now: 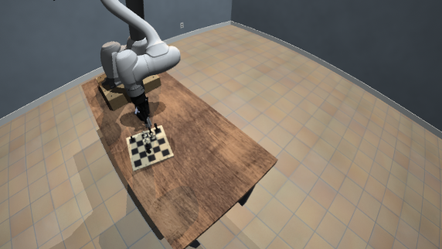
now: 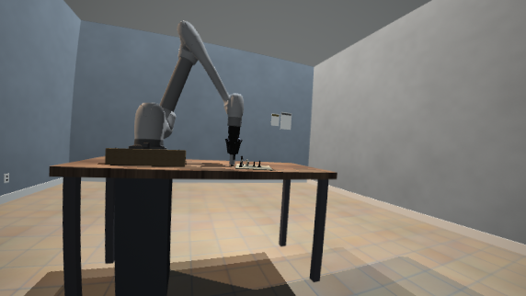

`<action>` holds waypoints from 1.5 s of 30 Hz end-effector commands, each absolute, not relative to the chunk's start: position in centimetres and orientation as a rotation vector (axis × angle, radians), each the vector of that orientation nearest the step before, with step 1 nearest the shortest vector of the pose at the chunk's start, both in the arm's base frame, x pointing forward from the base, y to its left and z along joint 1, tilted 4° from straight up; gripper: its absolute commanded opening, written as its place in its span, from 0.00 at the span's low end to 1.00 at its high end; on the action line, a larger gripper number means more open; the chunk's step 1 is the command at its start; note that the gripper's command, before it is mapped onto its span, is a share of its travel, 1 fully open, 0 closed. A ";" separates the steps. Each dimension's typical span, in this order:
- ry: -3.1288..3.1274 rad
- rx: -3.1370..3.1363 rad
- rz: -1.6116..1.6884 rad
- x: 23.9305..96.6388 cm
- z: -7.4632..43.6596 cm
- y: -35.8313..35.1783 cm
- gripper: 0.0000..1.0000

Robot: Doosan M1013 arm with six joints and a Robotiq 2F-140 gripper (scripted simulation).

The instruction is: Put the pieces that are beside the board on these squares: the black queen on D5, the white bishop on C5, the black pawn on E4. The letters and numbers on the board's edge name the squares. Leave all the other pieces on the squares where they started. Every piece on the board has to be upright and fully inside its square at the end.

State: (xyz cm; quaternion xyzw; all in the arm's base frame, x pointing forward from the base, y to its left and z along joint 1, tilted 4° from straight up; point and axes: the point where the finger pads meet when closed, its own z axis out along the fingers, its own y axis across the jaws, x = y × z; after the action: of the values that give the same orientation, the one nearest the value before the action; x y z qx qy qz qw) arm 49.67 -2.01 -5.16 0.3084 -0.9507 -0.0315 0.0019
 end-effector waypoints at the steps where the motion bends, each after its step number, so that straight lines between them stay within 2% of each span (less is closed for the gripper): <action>1: -2.983 0.968 -0.099 49.7 -5.2 -2.0 0.00; 16: -2.983 0.968 -0.099 49.7 -4.8 -2.0 0.00; 33: -2.983 0.968 -0.099 49.9 4.1 -2.6 0.00; 45: -2.983 0.968 -0.099 49.9 4.8 -2.6 0.00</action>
State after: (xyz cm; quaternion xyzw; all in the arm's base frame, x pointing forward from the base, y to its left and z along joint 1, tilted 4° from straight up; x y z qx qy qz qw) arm 49.89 -2.60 4.79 0.3084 -0.9507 -0.0316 0.0019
